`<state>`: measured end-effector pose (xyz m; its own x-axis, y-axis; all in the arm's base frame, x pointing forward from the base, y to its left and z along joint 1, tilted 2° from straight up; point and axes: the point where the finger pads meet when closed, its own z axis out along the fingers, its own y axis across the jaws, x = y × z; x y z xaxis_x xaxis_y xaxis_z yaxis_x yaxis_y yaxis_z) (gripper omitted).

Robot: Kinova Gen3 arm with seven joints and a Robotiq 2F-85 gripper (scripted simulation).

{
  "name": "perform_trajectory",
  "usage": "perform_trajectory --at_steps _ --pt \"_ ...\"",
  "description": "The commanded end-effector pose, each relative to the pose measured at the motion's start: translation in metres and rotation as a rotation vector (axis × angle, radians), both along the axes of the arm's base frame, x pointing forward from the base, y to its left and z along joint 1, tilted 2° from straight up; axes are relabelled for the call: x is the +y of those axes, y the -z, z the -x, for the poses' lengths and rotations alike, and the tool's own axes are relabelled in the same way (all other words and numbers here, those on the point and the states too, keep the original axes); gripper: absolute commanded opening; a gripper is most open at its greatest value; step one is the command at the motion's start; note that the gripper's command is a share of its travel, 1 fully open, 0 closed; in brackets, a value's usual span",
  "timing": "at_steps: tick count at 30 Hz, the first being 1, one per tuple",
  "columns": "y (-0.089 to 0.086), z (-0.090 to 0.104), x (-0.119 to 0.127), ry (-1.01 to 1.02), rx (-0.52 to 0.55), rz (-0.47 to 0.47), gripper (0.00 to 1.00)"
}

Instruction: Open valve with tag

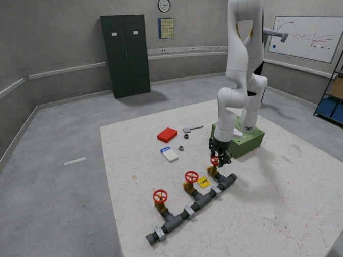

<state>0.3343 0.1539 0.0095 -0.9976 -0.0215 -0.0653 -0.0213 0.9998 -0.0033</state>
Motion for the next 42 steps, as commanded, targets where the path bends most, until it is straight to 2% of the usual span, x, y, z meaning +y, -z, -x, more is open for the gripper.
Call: perform_trajectory --at_steps 1,3,9,18,20,32,42 --pt "-0.0005 -0.0004 0.0001 -0.279 0.018 0.001 0.63" --pt "-0.0005 -0.0004 0.0001 -0.279 0.018 0.001 0.63" --pt "-0.0005 -0.0004 0.0001 -0.63 0.018 0.018 0.63" --pt "-0.0005 -0.0004 0.0001 -1.029 0.014 0.041 0.63" --pt "-0.0005 -0.0004 0.0001 -1.029 0.014 0.041 0.63" --pt "-0.0005 -0.0004 0.0001 -1.38 0.01 0.061 0.63" --pt "-0.0005 -0.0004 0.0001 -1.496 0.009 0.068 0.63"
